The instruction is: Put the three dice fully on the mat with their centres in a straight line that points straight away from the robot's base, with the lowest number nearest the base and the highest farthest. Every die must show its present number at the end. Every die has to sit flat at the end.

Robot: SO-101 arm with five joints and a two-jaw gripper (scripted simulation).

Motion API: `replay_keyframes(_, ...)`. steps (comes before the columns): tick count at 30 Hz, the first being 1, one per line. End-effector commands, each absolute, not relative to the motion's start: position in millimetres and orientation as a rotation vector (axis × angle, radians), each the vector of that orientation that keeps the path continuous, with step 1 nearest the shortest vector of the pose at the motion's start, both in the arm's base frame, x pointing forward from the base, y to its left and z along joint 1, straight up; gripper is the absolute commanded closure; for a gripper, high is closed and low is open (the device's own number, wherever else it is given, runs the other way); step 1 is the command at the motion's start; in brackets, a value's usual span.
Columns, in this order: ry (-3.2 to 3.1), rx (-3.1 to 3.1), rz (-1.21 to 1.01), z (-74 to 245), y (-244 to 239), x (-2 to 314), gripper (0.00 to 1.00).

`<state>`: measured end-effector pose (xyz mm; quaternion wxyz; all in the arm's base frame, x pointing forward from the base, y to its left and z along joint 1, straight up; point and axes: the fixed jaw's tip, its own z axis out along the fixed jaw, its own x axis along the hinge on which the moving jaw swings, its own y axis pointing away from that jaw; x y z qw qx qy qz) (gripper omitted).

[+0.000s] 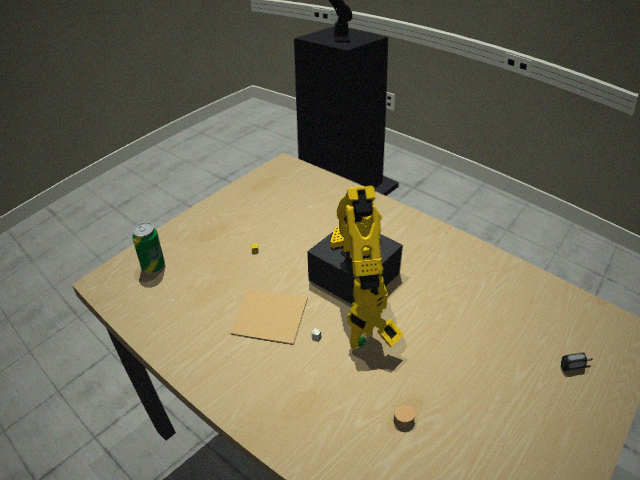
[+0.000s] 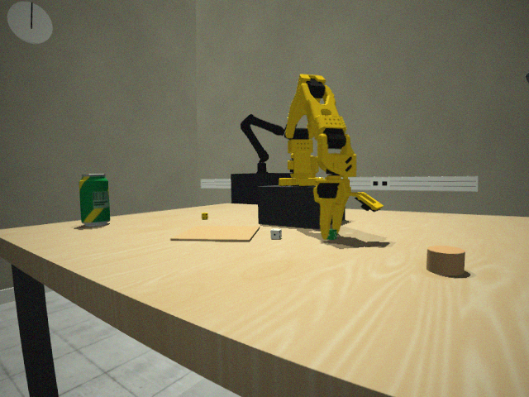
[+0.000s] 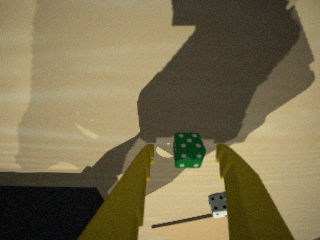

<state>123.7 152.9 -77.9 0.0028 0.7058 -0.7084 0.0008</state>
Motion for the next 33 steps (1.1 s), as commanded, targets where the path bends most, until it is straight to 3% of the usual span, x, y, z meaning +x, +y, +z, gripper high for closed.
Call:
replay_keyframes(1,-2.208,2.230,0.000,-79.7,154.6,123.3,0.75)
replay_keyframes(33,-2.207,2.230,0.000,-79.8,154.6,133.1,0.92)
